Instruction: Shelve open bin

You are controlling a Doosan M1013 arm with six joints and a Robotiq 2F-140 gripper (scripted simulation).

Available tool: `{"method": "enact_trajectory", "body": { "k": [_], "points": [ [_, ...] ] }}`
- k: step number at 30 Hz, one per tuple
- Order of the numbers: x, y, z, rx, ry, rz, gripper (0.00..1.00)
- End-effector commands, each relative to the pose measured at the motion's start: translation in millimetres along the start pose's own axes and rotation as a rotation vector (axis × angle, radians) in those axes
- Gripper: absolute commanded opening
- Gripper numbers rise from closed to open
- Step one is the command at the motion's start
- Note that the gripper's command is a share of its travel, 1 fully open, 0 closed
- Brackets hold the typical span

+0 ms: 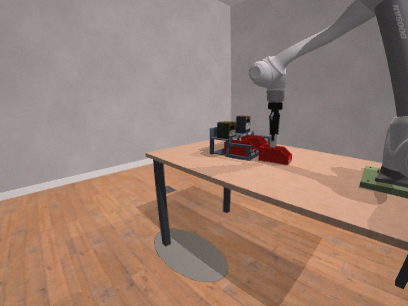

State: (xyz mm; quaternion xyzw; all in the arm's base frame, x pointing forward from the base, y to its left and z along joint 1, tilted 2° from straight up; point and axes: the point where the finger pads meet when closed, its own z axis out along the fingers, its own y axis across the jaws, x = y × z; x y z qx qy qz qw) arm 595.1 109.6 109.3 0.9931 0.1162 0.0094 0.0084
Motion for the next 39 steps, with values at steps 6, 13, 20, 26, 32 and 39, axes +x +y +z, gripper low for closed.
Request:
{"method": "enact_trajectory", "body": {
  "k": [6, 13, 20, 26, 32, 39],
  "points": [
    [-2.7, 2.9, 2.3, -0.005, 0.001, -0.003, 0.15],
    [-2.7, 2.9, 2.3, -0.005, 0.001, -0.003, 0.15],
    [-2.7, 2.9, 2.3, -0.005, 0.001, -0.003, 0.15],
    [-2.7, 2.9, 3.3, -0.005, 0.001, -0.003, 0.15],
    [-2.7, 2.9, 5.2, -0.005, 0.001, -0.003, 0.15],
    [-2.7, 2.9, 11.4, -0.005, 0.001, -0.003, 0.15]
  ]
}}
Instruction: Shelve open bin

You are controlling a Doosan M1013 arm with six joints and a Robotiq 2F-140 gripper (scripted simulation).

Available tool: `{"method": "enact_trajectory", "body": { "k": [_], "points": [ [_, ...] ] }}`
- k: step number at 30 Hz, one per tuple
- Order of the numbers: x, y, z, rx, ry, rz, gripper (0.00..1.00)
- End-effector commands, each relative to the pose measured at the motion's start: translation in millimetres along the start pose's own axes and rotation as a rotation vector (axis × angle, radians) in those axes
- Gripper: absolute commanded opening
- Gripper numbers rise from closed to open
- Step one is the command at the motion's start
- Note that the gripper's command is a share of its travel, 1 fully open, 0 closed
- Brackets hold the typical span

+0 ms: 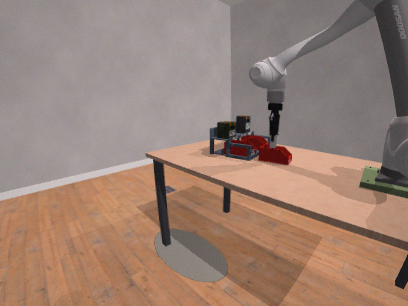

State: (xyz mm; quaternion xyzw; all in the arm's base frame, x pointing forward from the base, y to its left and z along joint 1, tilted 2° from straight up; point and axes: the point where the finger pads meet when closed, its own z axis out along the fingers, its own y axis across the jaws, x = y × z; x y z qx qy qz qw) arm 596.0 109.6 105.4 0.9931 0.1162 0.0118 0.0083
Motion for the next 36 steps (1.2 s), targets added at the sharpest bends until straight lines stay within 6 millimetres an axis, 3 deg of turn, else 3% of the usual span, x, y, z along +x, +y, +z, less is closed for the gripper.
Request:
{"method": "enact_trajectory", "body": {
  "k": [1, 36],
  "points": [
    [-4, 3, 9, -0.004, -0.003, -0.003, 0.15],
    [-4, 3, 44, -0.004, -0.003, -0.003, 0.15]
  ]
}}
